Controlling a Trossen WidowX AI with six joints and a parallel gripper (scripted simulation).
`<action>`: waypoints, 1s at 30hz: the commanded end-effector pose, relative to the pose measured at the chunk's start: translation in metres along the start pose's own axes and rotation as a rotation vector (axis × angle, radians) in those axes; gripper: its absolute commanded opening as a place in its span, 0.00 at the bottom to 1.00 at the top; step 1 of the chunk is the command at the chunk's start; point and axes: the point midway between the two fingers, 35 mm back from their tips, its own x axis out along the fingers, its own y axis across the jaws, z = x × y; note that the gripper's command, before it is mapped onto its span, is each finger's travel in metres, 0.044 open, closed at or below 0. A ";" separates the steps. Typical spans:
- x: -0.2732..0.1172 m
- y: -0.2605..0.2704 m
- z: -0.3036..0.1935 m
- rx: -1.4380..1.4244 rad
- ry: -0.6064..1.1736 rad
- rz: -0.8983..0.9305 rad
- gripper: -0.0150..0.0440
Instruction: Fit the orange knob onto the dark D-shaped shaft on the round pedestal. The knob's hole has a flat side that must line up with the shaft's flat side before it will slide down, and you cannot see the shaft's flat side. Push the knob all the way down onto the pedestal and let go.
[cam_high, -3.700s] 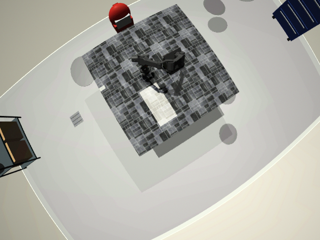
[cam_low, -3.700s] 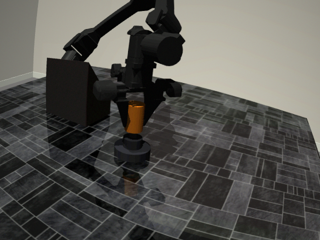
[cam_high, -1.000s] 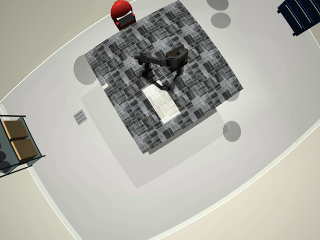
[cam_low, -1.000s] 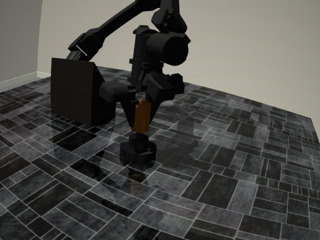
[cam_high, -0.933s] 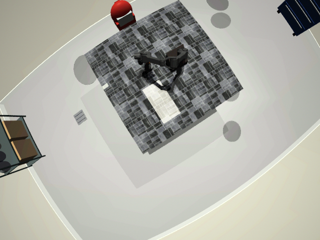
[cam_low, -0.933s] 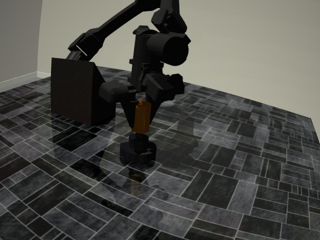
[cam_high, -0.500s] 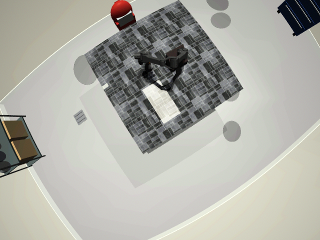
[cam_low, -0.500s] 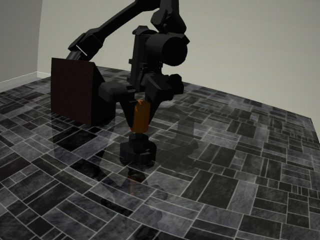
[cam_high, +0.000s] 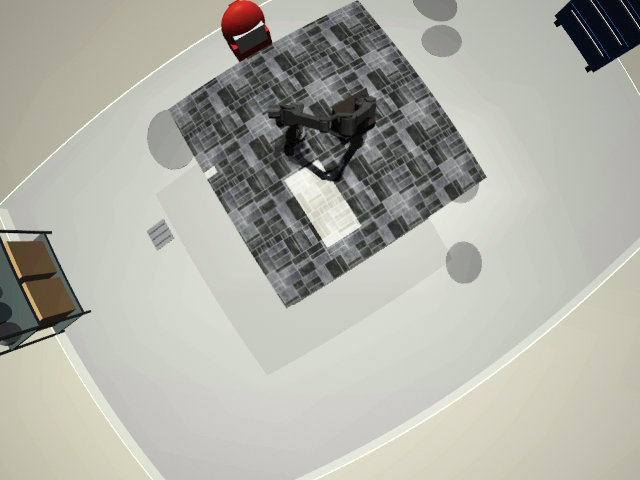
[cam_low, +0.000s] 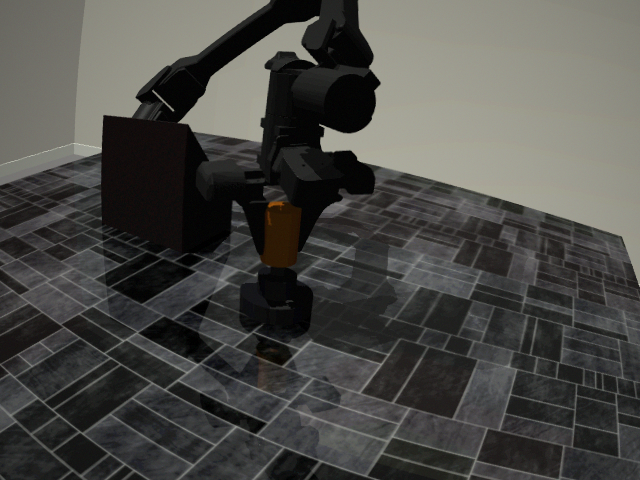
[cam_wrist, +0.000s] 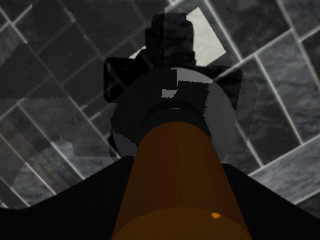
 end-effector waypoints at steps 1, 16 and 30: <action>0.000 0.001 0.001 0.007 -0.005 0.002 0.25; -0.004 0.001 -0.001 0.061 -0.005 0.002 0.25; -0.003 0.000 -0.001 0.217 -0.005 0.002 0.25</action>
